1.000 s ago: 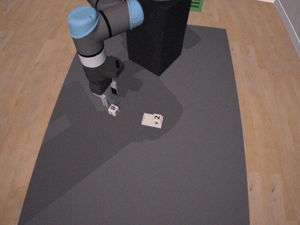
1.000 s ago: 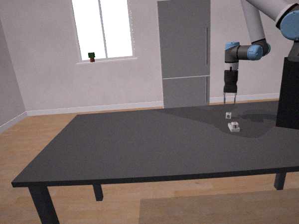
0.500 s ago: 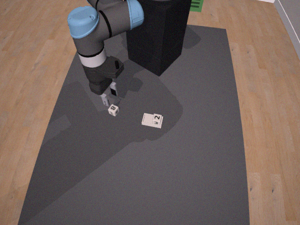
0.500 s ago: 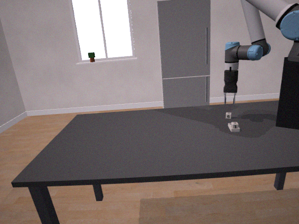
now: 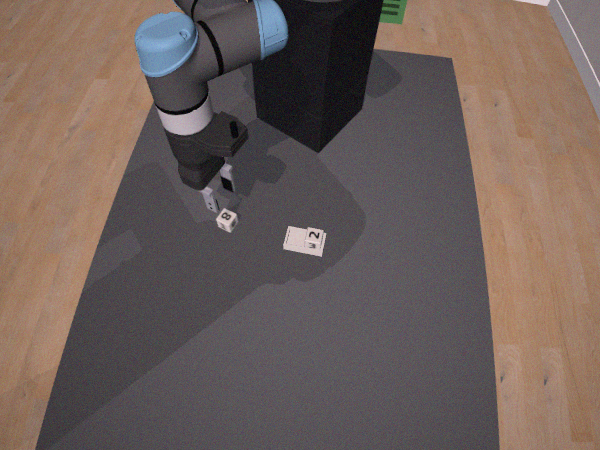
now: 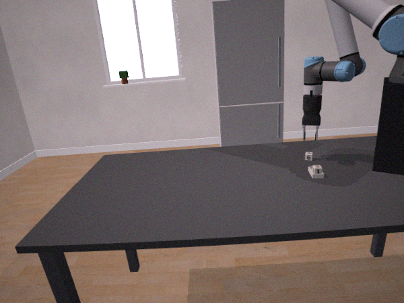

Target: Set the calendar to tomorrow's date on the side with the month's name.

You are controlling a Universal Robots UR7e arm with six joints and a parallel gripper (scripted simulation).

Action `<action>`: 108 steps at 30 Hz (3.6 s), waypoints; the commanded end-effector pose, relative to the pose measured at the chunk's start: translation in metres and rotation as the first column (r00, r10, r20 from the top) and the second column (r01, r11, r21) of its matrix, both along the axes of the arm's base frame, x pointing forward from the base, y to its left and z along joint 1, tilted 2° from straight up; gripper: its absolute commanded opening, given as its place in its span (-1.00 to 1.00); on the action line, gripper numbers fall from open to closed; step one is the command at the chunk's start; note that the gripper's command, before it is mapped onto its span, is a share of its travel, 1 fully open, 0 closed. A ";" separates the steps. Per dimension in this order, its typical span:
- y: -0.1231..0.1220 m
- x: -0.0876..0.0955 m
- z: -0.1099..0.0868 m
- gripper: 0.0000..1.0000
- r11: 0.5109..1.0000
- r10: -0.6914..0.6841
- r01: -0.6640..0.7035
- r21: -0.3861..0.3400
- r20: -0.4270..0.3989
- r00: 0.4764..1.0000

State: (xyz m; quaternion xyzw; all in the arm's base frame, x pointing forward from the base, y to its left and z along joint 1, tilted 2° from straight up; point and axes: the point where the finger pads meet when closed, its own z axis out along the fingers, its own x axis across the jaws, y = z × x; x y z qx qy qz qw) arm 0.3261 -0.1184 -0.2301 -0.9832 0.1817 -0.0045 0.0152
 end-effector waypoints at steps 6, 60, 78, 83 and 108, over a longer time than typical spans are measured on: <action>0.000 0.000 0.000 0.74 1.000 0.000 0.000 -0.001 0.001 1.000; 0.001 0.001 -0.045 0.74 1.000 0.000 0.000 -0.001 0.001 1.000; 0.002 0.001 -0.052 0.74 1.000 0.000 0.000 -0.001 0.001 1.000; 0.002 0.001 -0.052 0.74 1.000 0.000 0.000 -0.001 0.001 1.000; 0.002 0.001 -0.052 0.74 1.000 0.000 0.000 -0.001 0.001 1.000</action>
